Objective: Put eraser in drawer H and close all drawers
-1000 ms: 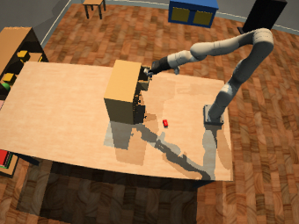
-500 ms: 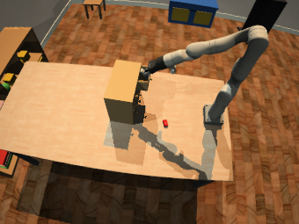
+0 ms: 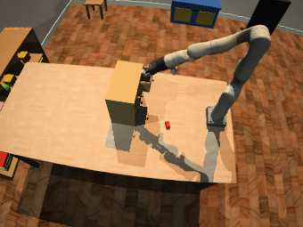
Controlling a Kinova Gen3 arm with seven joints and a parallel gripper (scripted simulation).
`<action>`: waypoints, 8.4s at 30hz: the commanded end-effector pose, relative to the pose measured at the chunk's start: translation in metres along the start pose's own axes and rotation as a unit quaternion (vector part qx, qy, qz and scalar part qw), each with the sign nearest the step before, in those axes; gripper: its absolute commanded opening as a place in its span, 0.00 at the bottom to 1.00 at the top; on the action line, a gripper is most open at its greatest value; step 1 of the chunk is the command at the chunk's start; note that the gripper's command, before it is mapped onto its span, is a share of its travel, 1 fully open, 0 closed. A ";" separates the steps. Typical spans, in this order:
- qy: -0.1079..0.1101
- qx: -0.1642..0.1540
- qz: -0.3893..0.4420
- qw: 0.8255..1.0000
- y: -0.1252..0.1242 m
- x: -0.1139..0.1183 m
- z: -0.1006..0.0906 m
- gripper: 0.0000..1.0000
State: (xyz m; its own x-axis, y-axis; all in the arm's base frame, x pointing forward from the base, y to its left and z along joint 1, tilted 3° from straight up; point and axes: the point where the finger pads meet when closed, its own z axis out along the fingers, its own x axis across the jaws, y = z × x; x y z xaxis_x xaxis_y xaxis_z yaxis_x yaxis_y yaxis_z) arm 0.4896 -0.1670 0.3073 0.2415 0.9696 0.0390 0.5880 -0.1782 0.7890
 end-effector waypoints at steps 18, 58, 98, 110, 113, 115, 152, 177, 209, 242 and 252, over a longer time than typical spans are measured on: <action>0.001 0.000 -0.001 1.000 0.001 0.001 0.000 0.45; 0.001 0.000 -0.001 1.000 -0.001 0.001 -0.003 1.00; 0.001 0.000 -0.001 1.000 -0.080 0.001 -0.112 1.00; 0.001 0.000 -0.001 1.000 -0.082 0.001 -0.114 1.00; 0.001 0.000 -0.001 1.000 -0.082 0.001 -0.115 1.00; 0.001 0.000 -0.001 1.000 -0.082 0.001 -0.115 1.00; 0.001 0.033 -0.001 0.999 -0.080 0.001 -0.116 1.00; 0.001 0.118 -0.001 0.993 -0.074 0.001 -0.121 1.00; 0.000 0.286 -0.001 0.958 -0.062 0.001 -0.132 1.00; 0.000 0.400 -0.001 0.917 -0.053 0.001 -0.139 1.00; 0.000 0.413 -0.001 0.911 -0.052 0.001 -0.140 1.00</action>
State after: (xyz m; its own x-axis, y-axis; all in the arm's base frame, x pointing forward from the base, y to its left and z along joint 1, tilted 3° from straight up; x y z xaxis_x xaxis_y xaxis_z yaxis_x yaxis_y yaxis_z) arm 0.3490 -0.1345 0.3522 0.2440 0.9692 0.0342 0.9673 -0.2458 0.0622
